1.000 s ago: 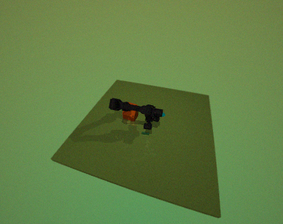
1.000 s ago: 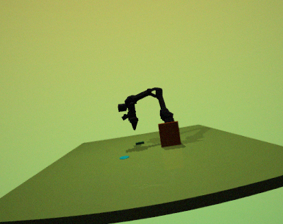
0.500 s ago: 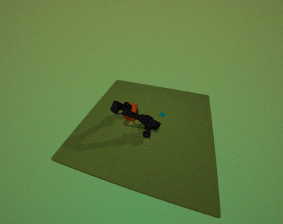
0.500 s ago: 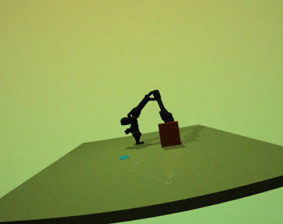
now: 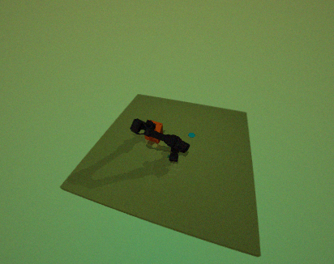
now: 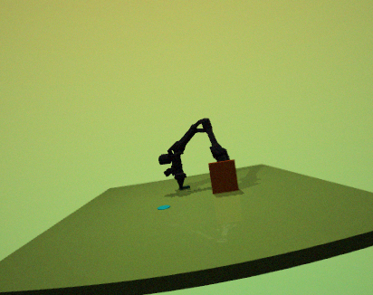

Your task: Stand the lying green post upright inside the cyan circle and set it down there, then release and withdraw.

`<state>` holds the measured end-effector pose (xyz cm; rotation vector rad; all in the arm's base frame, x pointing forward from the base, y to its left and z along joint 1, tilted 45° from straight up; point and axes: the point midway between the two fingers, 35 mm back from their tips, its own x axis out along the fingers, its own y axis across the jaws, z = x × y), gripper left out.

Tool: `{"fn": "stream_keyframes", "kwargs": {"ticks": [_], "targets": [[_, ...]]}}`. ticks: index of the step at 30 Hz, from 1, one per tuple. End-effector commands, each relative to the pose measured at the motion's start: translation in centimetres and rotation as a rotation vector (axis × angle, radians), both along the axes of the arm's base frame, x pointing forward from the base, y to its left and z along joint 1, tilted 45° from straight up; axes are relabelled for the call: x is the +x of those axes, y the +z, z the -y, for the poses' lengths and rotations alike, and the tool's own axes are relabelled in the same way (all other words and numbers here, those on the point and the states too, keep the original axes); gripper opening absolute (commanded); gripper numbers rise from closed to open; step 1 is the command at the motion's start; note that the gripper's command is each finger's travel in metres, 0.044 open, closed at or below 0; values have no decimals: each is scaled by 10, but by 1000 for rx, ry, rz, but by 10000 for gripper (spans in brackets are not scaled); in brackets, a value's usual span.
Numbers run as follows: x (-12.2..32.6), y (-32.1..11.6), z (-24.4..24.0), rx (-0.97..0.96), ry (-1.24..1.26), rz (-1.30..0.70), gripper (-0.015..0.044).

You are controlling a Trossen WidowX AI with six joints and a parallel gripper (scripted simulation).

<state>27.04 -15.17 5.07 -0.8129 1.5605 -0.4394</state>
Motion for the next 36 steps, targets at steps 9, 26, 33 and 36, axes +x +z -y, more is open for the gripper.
{"fn": "stream_keyframes", "kwargs": {"ticks": [9, 26, 33, 36], "targets": [[7, 23, -26, 11, 0, 12, 23], [4, 60, -64, 10, 0, 11, 23], [0, 77, -78, 5, 0, 10, 23], [0, 78, -80, 4, 2, 9, 23]]}}
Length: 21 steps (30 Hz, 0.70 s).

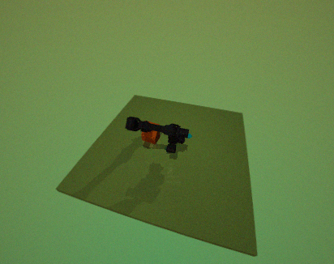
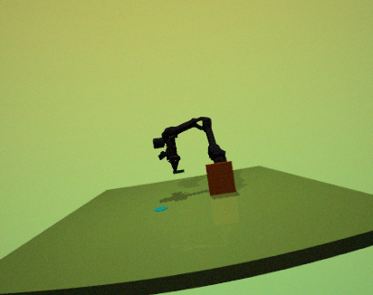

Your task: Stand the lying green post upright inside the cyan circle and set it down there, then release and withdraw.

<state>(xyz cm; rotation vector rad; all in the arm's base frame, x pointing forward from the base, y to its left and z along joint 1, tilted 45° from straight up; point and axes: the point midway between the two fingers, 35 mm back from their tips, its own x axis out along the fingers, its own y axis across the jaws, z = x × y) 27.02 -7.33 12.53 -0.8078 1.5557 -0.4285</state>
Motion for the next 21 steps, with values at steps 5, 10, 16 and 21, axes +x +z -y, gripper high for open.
{"fn": "stream_keyframes", "kwargs": {"ticks": [5, 10, 16, 21], "targets": [[7, -1, -11, 2, 31, -22, 23], [16, -7, -22, 10, 70, -54, 23], [25, -16, -36, 19, 117, -92, 23], [31, -23, -49, 26, 156, -125, 23]]}}
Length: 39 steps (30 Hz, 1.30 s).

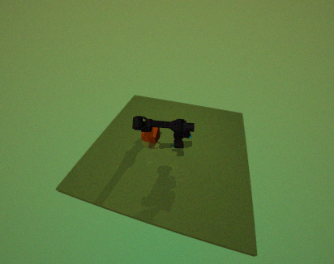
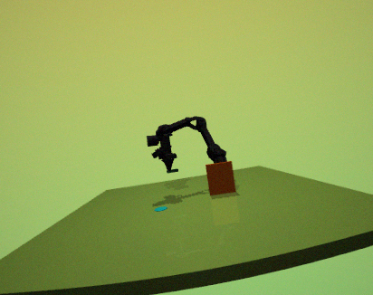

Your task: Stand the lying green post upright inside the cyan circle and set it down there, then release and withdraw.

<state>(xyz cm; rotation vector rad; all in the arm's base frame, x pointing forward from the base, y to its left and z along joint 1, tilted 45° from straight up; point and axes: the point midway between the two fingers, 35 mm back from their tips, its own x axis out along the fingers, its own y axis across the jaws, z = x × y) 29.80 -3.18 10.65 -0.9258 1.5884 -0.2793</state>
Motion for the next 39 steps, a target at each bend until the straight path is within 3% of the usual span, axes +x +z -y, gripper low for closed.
{"fn": "stream_keyframes", "kwargs": {"ticks": [1, 39], "targets": [[5, -5, -9, 9, 31, -28, 23], [37, -72, -98, 15, 310, -289, 23]]}}
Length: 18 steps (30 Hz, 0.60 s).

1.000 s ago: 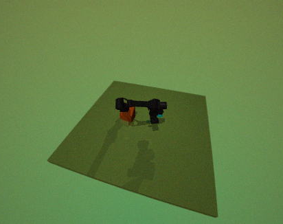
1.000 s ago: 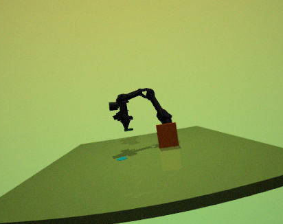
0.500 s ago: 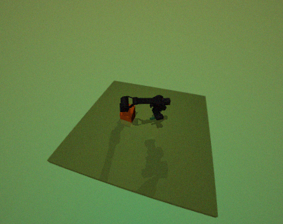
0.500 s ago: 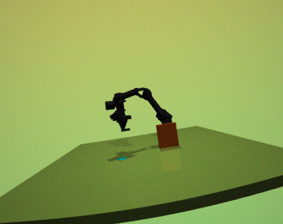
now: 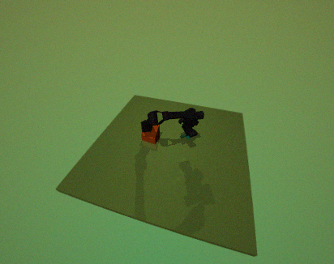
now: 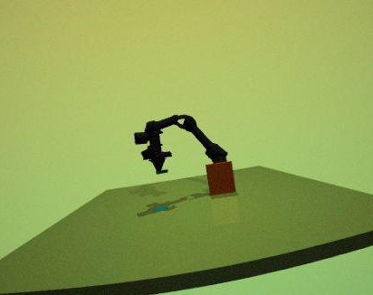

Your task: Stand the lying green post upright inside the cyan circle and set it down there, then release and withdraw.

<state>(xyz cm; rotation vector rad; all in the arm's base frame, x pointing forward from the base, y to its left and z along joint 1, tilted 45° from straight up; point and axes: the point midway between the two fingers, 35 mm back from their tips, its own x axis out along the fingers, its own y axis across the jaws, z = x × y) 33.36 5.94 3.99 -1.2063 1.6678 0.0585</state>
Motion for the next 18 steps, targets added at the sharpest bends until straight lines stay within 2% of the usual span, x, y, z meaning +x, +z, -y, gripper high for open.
{"fn": "stream_keyframes", "kwargs": {"ticks": [1, 18], "targets": [[1, -7, -9, 3, 28, -30, 23], [3, -44, -46, -12, 148, -147, 23]]}}
